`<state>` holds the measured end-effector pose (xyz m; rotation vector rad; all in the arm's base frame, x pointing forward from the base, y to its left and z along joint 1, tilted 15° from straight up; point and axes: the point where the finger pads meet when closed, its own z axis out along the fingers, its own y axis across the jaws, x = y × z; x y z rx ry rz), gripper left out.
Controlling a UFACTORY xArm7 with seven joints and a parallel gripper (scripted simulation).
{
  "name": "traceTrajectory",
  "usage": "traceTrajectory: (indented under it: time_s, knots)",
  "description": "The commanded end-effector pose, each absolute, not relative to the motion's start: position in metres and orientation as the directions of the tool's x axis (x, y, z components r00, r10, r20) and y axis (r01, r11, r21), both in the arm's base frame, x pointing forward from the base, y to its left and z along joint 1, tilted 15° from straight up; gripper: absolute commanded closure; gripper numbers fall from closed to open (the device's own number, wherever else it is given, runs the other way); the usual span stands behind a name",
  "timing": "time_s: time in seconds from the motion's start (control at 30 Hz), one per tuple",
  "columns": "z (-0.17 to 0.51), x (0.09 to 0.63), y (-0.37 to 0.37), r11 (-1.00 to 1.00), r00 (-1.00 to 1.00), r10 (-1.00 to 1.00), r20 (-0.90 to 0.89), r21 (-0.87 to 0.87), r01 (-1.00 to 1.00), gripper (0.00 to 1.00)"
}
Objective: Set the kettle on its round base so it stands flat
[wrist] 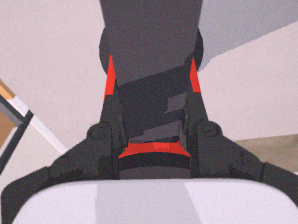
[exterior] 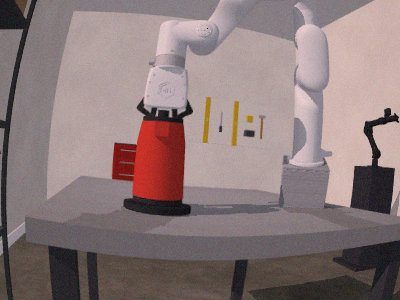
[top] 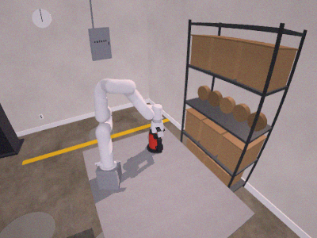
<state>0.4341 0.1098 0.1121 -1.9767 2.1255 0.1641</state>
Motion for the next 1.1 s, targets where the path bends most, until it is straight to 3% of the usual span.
traceTrajectory:
  time_s: [0.0, 0.77, 0.8, 1.07]
  knots:
    - [0.1136, 0.4357, 0.1094, 0.083, -0.061, -0.967, -0.246, -0.081, -0.993, 1.00]
    - [0.1108, 0.4359, 0.1101, 0.083, -0.061, -0.967, -0.246, -0.081, -0.993, 1.00]
    - [0.1108, 0.4359, 0.1101, 0.083, -0.061, -0.967, -0.246, -0.081, -0.993, 0.19]
    - [0.1108, 0.4359, 0.1101, 0.083, -0.061, -0.967, -0.246, -0.081, -0.993, 0.19]
